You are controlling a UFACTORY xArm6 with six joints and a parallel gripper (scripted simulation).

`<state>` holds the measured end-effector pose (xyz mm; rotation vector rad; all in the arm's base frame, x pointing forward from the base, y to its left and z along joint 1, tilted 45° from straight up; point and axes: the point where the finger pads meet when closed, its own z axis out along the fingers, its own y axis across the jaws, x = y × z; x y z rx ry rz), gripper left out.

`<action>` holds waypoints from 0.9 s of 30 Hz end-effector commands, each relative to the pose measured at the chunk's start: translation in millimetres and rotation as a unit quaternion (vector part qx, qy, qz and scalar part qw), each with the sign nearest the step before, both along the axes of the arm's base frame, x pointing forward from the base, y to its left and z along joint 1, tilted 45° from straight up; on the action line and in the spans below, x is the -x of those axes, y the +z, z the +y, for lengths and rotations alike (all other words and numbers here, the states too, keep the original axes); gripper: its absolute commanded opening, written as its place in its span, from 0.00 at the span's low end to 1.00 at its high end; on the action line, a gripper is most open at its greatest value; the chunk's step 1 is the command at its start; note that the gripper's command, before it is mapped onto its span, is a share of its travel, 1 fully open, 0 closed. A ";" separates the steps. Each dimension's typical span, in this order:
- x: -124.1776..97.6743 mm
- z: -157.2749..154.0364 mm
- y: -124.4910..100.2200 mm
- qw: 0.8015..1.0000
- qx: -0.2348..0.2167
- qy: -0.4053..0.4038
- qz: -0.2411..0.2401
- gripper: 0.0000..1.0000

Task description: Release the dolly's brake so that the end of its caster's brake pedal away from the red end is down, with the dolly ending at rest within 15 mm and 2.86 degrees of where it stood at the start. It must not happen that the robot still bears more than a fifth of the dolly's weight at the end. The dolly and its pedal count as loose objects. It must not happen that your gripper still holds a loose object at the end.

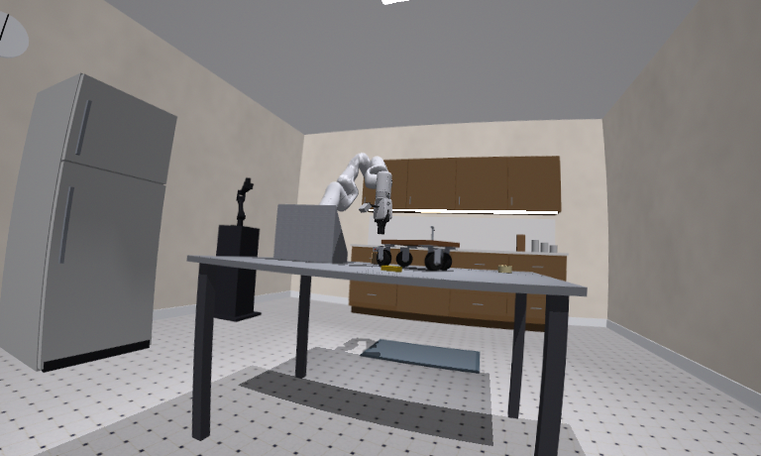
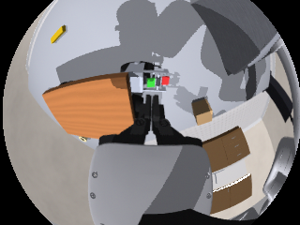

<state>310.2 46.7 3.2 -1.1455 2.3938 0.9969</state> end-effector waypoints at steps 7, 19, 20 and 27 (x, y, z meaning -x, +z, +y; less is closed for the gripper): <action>-0.7 12.6 -12.9 1.000 0.000 -0.001 -0.001 0.00; -0.4 26.5 -26.9 1.000 0.000 -0.001 -0.001 0.00; -0.4 27.8 -28.1 1.000 0.000 -0.001 -0.001 0.00; -0.2 34.8 -35.2 1.000 0.000 -0.001 -0.001 0.00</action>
